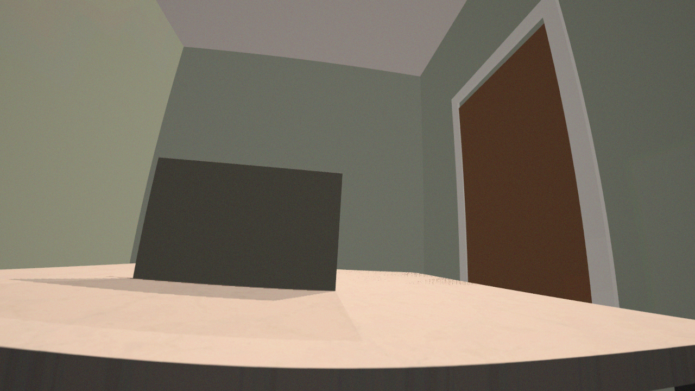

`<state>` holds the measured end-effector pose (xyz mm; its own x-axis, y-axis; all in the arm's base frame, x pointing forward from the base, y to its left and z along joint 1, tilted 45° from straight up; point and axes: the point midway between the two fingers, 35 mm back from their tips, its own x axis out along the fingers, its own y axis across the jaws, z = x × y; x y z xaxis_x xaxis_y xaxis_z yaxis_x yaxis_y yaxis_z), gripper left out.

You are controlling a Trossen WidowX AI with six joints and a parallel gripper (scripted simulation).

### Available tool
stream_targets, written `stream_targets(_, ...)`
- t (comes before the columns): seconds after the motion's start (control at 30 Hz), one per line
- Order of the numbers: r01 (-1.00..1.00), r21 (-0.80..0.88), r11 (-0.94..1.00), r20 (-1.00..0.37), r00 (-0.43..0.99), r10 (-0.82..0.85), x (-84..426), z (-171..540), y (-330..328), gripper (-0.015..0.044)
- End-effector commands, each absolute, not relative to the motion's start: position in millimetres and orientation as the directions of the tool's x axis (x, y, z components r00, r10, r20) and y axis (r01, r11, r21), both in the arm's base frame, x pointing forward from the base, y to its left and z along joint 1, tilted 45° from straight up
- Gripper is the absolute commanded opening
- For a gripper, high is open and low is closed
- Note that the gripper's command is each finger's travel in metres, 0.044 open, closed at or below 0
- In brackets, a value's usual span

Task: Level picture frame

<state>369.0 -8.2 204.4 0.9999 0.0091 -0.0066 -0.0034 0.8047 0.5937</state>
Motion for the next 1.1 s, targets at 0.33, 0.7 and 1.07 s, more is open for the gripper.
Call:
stream_targets(0.33, -0.003, 0.593, 0.805, -0.006, 1.0, 0.008, 369.1, 204.9, -7.7, 0.0)
stream_targets(0.7, -0.003, 0.593, 0.805, -0.006, 1.0, 0.008, 369.1, 206.9, -4.8, 0.0)
stream_targets(1.07, -0.003, 0.593, 0.805, -0.006, 1.0, 0.008, 369.1, 209.0, -1.9, 0.0)
